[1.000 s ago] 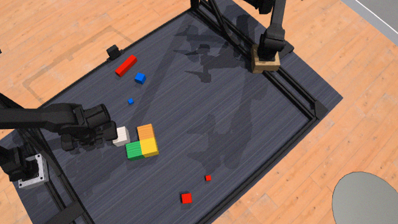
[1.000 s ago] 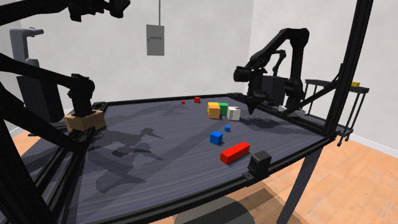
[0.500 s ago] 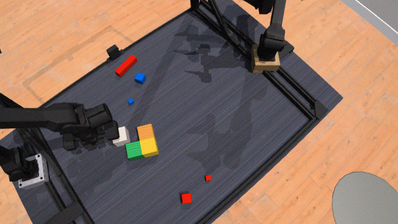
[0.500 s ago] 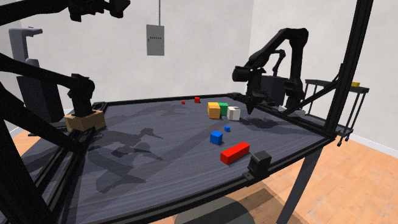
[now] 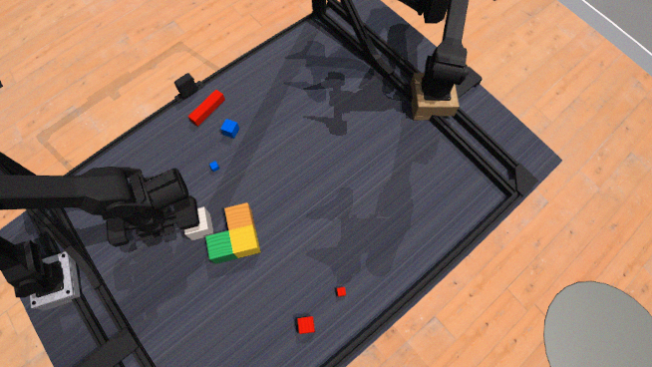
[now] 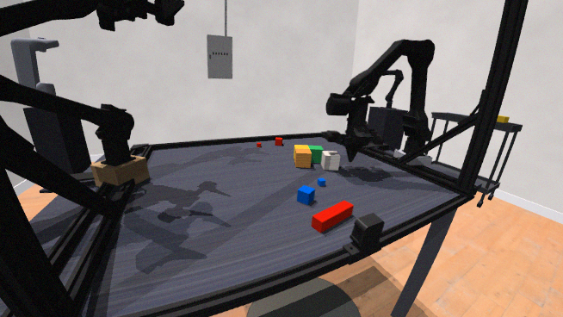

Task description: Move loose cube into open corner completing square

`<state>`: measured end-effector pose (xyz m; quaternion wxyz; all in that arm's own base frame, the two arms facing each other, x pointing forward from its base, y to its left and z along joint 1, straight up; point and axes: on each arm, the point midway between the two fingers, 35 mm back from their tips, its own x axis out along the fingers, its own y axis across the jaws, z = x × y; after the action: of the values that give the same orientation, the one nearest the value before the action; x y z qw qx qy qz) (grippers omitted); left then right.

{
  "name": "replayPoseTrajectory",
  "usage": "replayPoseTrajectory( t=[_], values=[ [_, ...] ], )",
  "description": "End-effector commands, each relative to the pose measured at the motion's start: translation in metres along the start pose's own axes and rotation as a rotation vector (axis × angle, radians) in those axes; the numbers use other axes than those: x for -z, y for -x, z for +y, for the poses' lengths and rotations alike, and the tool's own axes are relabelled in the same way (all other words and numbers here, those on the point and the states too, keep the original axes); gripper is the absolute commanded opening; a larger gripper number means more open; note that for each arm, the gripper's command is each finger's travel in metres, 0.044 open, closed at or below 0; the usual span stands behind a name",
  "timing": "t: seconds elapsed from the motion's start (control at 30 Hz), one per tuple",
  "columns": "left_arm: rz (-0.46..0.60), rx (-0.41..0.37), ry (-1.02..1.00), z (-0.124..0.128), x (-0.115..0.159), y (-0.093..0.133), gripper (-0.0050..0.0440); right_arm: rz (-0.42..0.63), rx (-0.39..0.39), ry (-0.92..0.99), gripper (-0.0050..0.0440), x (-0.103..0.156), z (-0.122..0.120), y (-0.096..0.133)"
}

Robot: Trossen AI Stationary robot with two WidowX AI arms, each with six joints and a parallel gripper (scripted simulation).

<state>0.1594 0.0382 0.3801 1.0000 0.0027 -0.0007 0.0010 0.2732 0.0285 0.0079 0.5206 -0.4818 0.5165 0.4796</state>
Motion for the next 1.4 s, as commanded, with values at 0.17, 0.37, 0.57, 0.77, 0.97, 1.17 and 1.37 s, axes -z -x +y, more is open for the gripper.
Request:
replayPoseTrajectory(
  t=[0.17, 0.37, 0.57, 0.77, 0.97, 1.17, 1.37],
  values=[
    [0.0, 0.002, 0.006, 0.0, 0.0, 0.0, 0.04, 0.002, -0.006, 0.002, 0.0, 0.0, -0.005, -0.001],
    [0.0, 0.002, 0.006, 0.0, 0.0, 0.0, 0.04, 0.002, -0.006, 0.002, 0.0, 0.0, -0.008, -0.001],
    [0.0, 0.002, 0.006, 0.0, 0.0, 0.0, 0.04, 0.002, -0.006, 0.002, 0.0, 0.0, -0.011, -0.001],
    [0.0, 0.002, 0.006, 0.0, 0.0, 0.0, 0.04, 0.002, -0.006, 0.002, 0.0, 0.0, -0.015, -0.002],
    [0.0, 0.002, 0.006, 0.0, 0.0, 0.0, 0.04, 0.002, -0.006, 0.002, 0.0, 0.0, -0.018, -0.002],
    [0.0, 0.002, 0.006, 0.0, 0.0, 0.0, 0.04, 0.002, -0.006, 0.002, 0.0, 0.0, -0.021, -0.002],
    [0.0, 0.002, 0.006, 0.0, 0.0, 0.0, 0.04, 0.002, -0.006, 0.002, 0.0, 0.0, -0.024, -0.002]
  ],
)
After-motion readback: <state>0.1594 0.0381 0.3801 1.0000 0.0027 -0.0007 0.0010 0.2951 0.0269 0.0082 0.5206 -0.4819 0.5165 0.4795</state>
